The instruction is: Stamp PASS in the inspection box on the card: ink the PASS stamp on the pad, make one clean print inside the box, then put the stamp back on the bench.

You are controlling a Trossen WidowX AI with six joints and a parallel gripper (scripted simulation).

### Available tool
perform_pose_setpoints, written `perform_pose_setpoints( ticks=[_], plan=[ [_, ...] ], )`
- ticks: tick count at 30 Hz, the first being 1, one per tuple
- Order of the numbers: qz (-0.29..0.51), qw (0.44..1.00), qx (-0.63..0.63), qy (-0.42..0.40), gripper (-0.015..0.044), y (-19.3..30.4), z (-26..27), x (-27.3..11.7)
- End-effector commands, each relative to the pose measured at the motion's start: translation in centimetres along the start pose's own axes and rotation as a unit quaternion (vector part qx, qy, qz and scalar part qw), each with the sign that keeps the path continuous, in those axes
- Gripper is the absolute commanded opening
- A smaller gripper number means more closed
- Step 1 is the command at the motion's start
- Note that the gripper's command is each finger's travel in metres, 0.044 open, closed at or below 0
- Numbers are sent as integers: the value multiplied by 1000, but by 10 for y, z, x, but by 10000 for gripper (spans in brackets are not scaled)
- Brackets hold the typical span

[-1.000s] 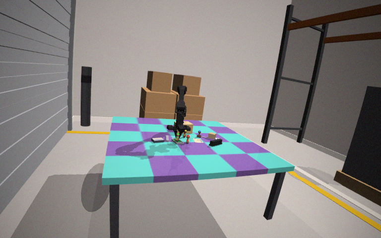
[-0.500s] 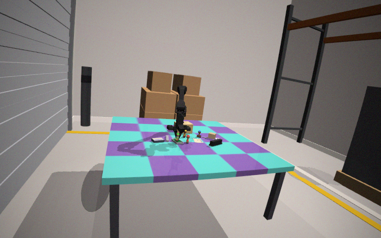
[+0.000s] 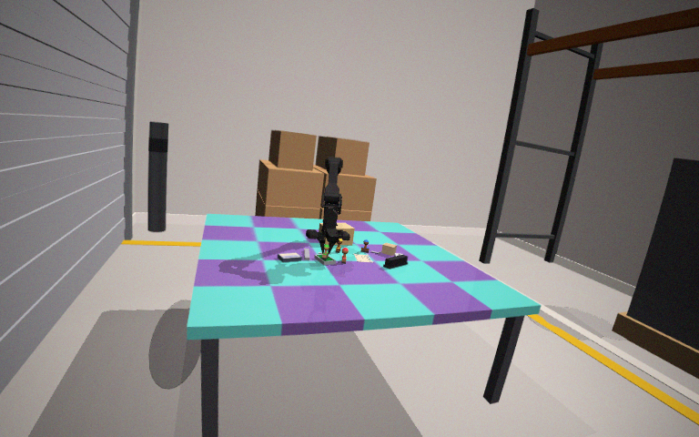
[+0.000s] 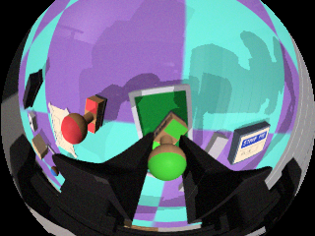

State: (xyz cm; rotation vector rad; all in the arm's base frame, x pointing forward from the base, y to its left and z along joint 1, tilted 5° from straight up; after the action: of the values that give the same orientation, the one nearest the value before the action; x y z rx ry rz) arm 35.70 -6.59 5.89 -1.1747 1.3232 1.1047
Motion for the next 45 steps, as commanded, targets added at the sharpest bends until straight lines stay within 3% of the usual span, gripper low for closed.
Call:
perform_pose_setpoints(
  ticks=[1,45],
  plan=[
    [0,1000,0,-1,0,0,0,2],
    [0,1000,0,-1,0,0,0,-10]
  ],
)
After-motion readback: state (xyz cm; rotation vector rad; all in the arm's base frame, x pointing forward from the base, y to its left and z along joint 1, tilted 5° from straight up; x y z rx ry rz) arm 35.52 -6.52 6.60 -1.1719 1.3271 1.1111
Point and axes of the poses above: the point midway between the two fingers, 35 mm back from their tips, its own x axis out along the fingers, its own z axis across the jaws, y = z × x, the point moved 8 cm from there along -x, back along the fingers, and after that the axes turned 14 degrees about x, right-handed, at the moved point
